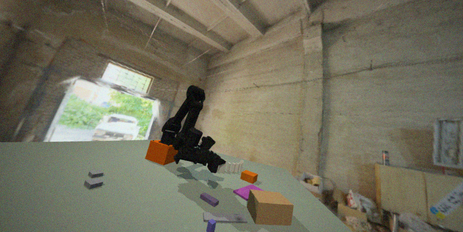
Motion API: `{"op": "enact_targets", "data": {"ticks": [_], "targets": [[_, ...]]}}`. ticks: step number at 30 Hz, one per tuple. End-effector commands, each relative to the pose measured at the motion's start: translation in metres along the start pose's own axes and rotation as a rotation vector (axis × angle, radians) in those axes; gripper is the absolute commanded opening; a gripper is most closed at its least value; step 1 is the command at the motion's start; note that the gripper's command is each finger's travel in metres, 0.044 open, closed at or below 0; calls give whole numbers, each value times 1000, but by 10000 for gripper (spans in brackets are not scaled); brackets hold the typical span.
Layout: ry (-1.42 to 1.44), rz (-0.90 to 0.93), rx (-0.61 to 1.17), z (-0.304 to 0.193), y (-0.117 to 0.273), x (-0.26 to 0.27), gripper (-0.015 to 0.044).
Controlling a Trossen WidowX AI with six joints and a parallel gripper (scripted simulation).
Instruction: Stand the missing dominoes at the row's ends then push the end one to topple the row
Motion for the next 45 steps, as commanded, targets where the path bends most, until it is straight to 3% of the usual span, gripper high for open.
{"op": "enact_targets", "data": {"ticks": [1, 14, 26, 41, 45], "targets": [[6, -3, 5, -11, -2, 0, 29], [30, 2, 15, -47, -9, 6, 29], [31, 2, 16, -49, -9, 6, 29], [31, 2, 16, -49, -9, 6, 422], [29, 4, 15, -28, -7, 4, 440]]}}
Point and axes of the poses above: the point midway between the two fingers, 35 mm back from their tips, its own y axis back along the fingers, its own x axis across the jaws, z = x × y, the point moved 8 cm from there along y, back along the fingers
